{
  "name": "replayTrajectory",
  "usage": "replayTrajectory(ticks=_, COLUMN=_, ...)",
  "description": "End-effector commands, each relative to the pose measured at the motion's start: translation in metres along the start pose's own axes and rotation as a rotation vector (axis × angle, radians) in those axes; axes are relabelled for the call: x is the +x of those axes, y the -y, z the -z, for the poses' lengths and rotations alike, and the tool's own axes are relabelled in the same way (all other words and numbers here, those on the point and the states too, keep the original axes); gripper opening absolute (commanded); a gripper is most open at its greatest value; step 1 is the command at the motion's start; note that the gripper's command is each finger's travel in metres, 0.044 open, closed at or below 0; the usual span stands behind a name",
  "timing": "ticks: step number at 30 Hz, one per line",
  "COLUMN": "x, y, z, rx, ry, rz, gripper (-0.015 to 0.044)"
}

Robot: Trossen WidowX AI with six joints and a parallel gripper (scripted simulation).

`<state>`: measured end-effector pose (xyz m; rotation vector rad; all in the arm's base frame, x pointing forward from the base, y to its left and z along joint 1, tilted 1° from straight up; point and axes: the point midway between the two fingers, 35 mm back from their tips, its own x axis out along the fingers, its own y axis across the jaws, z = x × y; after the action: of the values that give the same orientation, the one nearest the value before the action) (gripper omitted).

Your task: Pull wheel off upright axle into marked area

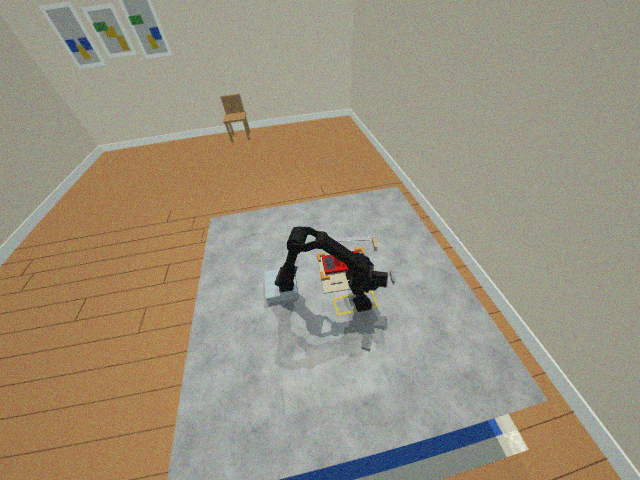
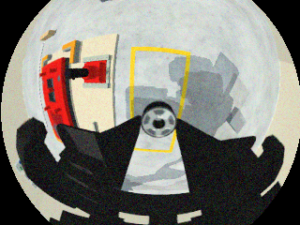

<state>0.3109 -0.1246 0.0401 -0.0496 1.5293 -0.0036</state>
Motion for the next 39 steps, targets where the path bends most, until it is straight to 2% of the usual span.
replayTrajectory(ticks=1, x=0.025, y=-0.001, z=0.002, rx=-0.005, ry=-0.001, rz=-0.003, gripper=0.0)
replayTrajectory(ticks=6, x=0.034, y=-0.002, z=0.004, rx=-0.005, ry=-0.001, rz=-0.003, gripper=0.0)
replayTrajectory(ticks=17, x=0.027, y=-0.002, z=0.004, rx=0.0, ry=-0.011, rz=-0.005, gripper=0.0289)
replayTrajectory(ticks=25, x=-0.029, y=-0.002, z=0.004, rx=-0.004, ry=-0.001, rz=-0.003, gripper=0.03)
replayTrajectory(ticks=28, x=-0.031, y=-0.002, z=0.004, rx=-0.005, ry=-0.001, rz=-0.003, gripper=0.03)
replayTrajectory(ticks=29, x=-0.024, y=-0.001, z=0.004, rx=-0.001, ry=0.003, rz=0.001, gripper=0.0326)
replayTrajectory(ticks=33, x=-0.044, y=-0.012, z=0.027, rx=-0.002, ry=0.0, rz=-0.001, gripper=0.0431)
replayTrajectory(ticks=39, x=-0.071, y=-0.032, z=0.073, rx=-0.004, ry=-0.005, rz=-0.005, gripper=0.044)
